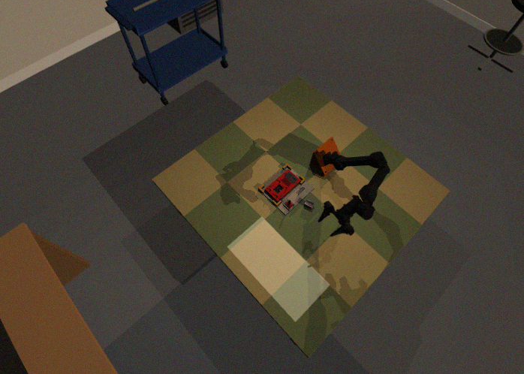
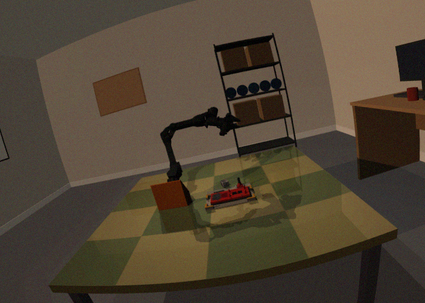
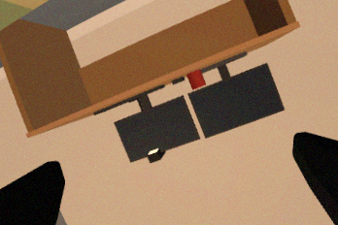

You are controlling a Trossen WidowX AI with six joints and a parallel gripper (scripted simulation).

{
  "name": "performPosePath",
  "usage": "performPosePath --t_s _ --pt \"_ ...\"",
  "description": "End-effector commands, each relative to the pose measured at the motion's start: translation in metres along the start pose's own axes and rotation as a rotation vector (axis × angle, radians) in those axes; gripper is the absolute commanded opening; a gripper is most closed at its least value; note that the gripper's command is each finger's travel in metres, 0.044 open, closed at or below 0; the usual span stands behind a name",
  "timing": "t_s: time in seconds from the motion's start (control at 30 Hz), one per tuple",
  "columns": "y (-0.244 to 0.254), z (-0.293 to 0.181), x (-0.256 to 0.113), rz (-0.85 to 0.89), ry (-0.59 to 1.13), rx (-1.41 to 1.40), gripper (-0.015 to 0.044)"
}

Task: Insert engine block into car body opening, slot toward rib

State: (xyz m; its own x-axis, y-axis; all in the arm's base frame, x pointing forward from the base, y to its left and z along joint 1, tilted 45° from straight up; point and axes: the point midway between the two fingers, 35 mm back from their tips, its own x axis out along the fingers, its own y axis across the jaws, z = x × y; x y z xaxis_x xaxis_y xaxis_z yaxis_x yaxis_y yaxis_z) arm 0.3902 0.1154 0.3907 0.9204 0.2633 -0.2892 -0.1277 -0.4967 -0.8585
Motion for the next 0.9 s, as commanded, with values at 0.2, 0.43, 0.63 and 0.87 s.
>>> performPosePath --t_s 0.2,0.43,0.63,0.87 --pt "0.085 0.037 0.028 0.244 -0.241 0.026 0.0440" --pt "0.138 0.061 0.030 0.393 -0.403 0.089 0.0440" --pt "0.178 0.082 0.024 0.510 -0.539 0.171 0.0440" --pt "0.215 0.104 0.010 0.633 -0.691 0.298 0.0440"
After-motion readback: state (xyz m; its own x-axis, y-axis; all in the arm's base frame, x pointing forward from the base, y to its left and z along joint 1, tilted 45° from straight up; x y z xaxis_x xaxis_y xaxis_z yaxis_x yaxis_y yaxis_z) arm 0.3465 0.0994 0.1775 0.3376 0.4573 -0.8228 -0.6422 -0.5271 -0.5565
